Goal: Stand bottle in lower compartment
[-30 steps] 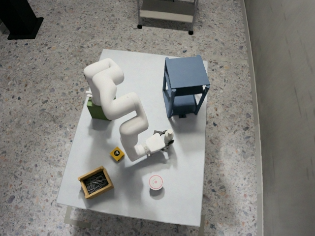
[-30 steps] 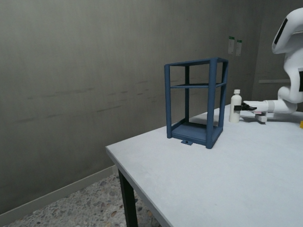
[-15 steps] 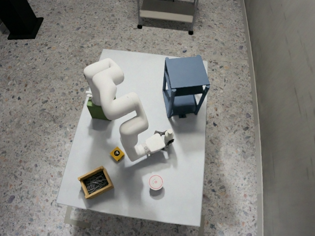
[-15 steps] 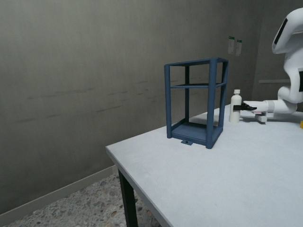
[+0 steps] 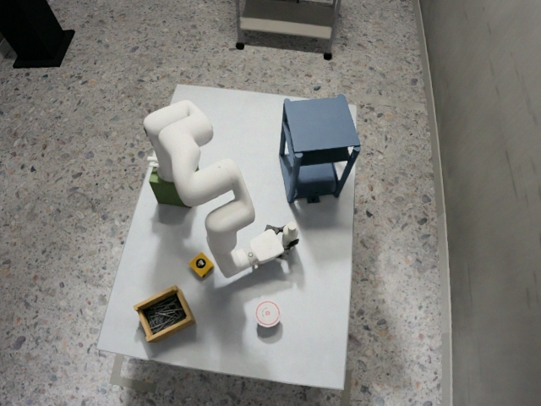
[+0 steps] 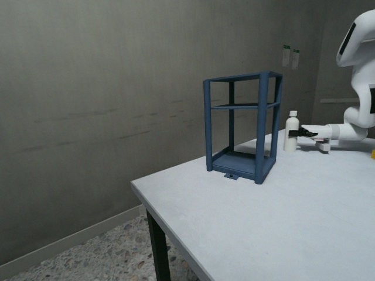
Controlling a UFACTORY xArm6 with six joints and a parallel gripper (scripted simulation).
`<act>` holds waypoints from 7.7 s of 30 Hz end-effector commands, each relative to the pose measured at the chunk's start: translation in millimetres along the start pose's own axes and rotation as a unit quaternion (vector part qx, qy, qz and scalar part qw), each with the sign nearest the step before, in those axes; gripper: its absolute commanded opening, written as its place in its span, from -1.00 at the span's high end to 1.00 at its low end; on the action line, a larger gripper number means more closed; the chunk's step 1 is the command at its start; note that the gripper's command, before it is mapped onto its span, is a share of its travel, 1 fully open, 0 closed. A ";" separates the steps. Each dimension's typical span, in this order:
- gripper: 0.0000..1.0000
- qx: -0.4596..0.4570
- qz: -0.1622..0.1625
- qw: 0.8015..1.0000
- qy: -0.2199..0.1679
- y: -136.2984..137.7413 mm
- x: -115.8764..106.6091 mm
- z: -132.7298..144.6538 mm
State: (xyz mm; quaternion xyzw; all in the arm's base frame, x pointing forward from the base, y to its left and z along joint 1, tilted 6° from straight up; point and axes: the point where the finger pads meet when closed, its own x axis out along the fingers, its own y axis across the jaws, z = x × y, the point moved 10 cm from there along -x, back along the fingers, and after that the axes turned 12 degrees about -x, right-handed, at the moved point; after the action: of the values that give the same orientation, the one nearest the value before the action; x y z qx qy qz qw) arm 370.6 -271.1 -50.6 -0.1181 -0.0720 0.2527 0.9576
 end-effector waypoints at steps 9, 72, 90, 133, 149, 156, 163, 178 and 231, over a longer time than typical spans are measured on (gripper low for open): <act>1.00 -0.001 0.000 1.000 0.000 -1.2 0.2 0.8; 1.00 -0.001 0.000 1.000 0.000 -9.3 21.1 39.5; 1.00 -0.001 0.000 1.000 0.000 -7.4 21.1 39.9; 1.00 -0.001 0.000 1.000 0.000 44.2 21.1 50.8; 1.00 -0.001 0.000 1.000 0.000 82.2 21.1 58.7; 1.00 -0.001 0.000 1.000 0.000 97.7 21.1 61.9; 1.00 -0.001 0.000 1.000 0.000 120.8 21.1 66.8; 1.00 -0.001 0.000 1.000 0.000 163.2 21.0 75.7; 1.00 -0.001 0.000 1.000 0.000 239.0 21.0 91.6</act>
State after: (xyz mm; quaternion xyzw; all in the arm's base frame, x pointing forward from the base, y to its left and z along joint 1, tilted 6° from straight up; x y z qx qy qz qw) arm 259.6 -42.6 -24.0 -0.1192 -0.0722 0.2528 0.9574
